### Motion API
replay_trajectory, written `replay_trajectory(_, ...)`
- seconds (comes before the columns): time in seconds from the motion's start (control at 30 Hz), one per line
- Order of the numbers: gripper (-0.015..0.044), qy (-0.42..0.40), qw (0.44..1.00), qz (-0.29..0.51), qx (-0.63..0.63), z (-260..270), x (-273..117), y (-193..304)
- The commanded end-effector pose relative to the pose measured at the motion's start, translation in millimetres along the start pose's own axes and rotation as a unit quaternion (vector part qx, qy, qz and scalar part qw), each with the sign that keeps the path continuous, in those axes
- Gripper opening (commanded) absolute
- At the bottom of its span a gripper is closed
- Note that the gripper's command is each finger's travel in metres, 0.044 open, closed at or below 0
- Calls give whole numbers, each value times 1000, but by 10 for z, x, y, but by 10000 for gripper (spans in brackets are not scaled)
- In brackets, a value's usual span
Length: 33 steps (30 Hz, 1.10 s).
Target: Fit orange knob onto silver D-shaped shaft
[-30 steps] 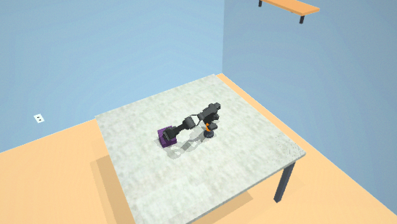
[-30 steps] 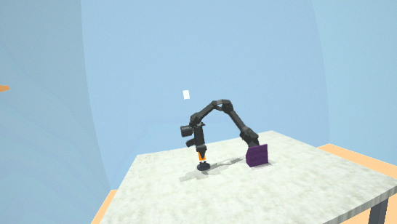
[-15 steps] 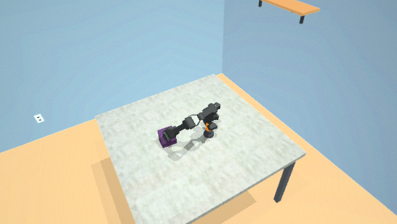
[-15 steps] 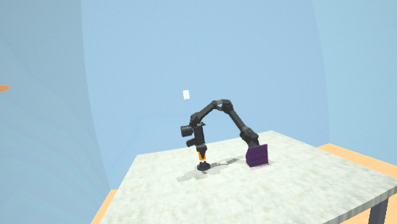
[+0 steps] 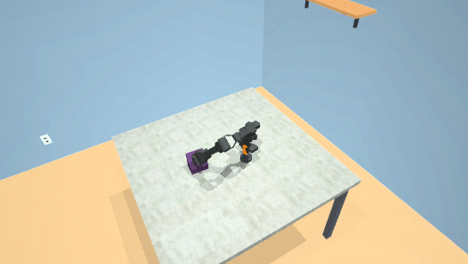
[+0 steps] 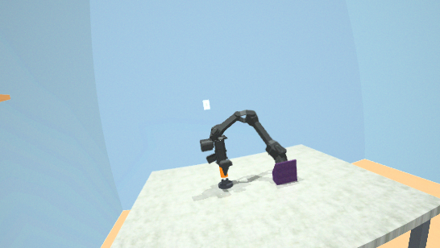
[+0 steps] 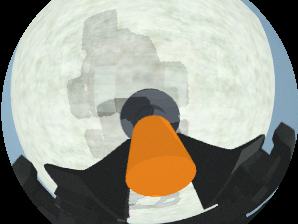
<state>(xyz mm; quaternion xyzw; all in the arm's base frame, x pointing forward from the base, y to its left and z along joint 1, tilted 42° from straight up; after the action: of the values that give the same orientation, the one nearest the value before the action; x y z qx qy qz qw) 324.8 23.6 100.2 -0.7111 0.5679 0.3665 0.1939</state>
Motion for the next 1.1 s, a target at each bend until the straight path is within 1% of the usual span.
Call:
replay_trajectory(0.0, 0, 1, 1000, 0, -3, -13, 12, 0)
replay_trajectory(0.77, 0, 1, 1000, 0, -3, 6, -29, -3)
replay_trajectory(0.87, 0, 1, 1000, 0, -30, 5, -30, -5)
replay_trajectory(1.0, 0, 1, 995, 0, -103, 3, -17, -1)
replay_trajectory(1.07, 0, 1, 994, 0, -108, 1, -5, 4)
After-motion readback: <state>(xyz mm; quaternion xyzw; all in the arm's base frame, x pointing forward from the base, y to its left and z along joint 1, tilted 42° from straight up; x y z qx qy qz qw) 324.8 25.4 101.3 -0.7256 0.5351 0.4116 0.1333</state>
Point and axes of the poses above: the point midway between the two fingers, 35 mm back from their tips, its own x axis out along the fingers, its own z axis across the jaws, y = z × x, the point moved 4 cm from there along -x, back along the fingers, and after that the axes turned 1 degree about -x, right-handed, at the moved point
